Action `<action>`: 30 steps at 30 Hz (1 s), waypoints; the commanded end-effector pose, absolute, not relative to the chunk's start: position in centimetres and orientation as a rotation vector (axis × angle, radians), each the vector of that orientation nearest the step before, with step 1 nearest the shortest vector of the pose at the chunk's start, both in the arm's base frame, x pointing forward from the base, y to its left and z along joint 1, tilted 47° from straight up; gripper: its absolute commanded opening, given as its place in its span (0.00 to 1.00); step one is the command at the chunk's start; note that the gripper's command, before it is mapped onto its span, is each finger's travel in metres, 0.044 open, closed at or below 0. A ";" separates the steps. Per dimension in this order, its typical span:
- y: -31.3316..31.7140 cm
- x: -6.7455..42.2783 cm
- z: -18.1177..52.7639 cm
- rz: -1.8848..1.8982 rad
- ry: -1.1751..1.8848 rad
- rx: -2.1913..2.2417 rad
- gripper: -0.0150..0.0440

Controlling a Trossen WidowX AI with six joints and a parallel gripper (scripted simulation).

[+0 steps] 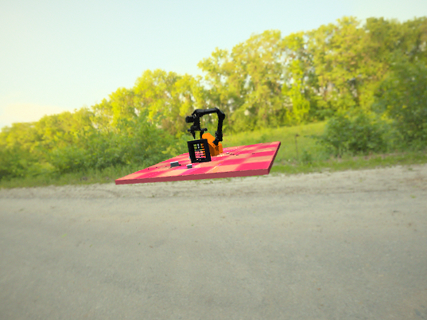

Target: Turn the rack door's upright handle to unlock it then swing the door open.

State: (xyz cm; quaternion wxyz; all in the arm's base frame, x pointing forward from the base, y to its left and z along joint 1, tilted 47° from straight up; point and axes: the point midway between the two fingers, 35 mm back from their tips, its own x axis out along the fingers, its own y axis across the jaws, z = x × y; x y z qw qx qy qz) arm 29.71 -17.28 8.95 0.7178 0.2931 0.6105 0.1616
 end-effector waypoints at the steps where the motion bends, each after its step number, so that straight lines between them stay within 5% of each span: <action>1: -17.8 29.1 8.6 0.399 1.359 0.746 0.76; 30: -16.0 29.6 6.1 0.420 1.359 0.807 0.76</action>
